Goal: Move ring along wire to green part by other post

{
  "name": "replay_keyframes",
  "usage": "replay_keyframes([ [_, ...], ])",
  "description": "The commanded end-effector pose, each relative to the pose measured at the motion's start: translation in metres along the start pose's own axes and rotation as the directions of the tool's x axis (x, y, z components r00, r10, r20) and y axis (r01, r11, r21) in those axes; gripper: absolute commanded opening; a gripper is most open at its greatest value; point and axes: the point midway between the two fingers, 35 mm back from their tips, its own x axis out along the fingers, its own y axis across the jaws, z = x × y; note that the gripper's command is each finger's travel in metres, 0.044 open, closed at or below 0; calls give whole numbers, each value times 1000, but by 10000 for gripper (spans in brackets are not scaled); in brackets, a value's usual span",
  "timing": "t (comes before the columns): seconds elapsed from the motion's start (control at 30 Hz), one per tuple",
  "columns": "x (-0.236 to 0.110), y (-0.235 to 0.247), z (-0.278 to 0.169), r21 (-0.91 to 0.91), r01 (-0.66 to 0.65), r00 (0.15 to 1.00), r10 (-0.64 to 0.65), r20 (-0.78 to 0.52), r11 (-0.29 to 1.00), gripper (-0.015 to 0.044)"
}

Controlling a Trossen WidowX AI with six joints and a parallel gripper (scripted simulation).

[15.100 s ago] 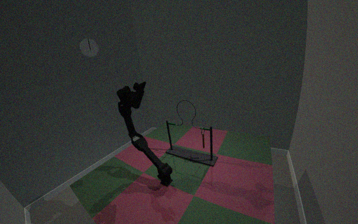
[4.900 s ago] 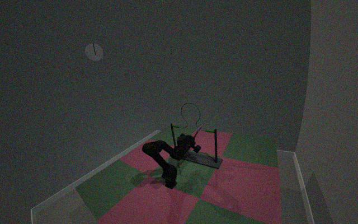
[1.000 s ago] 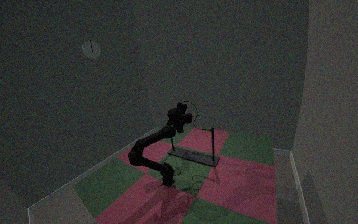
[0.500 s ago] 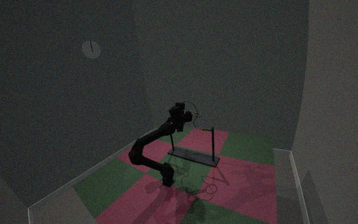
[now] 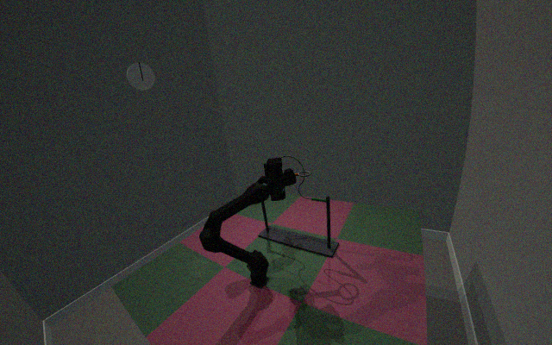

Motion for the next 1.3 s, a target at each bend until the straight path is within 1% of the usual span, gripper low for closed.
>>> replay_keyframes([
  [0.0, 0, 0, 0, -51, 27, 1000, -27, 5, 998, -150],
  [0.63, 0, -8, 1, -252, 163, 987, -159, 38, 954, -150],
  [1.27, -1, -15, 4, -435, 294, 955, -278, 102, 851, -150],
])
